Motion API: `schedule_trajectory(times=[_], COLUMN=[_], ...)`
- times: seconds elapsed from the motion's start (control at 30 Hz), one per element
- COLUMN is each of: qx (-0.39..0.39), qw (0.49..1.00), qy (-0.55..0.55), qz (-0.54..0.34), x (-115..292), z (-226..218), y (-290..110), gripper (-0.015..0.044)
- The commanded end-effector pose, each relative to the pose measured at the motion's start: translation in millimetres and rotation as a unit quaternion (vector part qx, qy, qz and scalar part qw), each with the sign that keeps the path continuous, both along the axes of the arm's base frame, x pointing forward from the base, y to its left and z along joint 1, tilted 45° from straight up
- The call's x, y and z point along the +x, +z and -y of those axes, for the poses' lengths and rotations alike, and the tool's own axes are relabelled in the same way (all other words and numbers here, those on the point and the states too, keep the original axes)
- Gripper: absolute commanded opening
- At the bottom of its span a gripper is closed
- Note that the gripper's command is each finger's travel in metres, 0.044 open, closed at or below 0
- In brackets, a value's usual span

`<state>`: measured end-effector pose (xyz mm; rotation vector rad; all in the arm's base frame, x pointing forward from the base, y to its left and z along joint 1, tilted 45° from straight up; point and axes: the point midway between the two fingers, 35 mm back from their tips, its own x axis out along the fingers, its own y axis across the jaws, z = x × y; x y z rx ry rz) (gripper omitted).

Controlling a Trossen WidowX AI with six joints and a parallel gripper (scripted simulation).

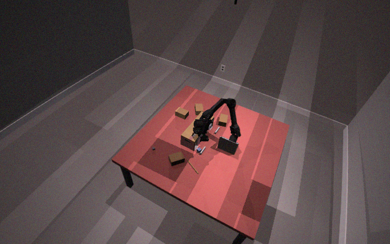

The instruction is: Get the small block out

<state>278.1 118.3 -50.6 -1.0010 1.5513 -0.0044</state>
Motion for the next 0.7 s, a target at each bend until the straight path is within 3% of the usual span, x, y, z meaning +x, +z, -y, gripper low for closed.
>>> schedule_trajectory(times=[0.0, 0.33, 0.67], qx=[-0.111, -0.174, -0.223], qw=[0.889, 0.725, 0.506], qy=[0.372, 0.543, 0.66], qz=[-0.243, -0.385, -0.509], x=[-4, -7, -9], z=[-12, -17, -23], y=[-3, -6, -8], gripper=[0.0285, 0.0285, 0.0285])
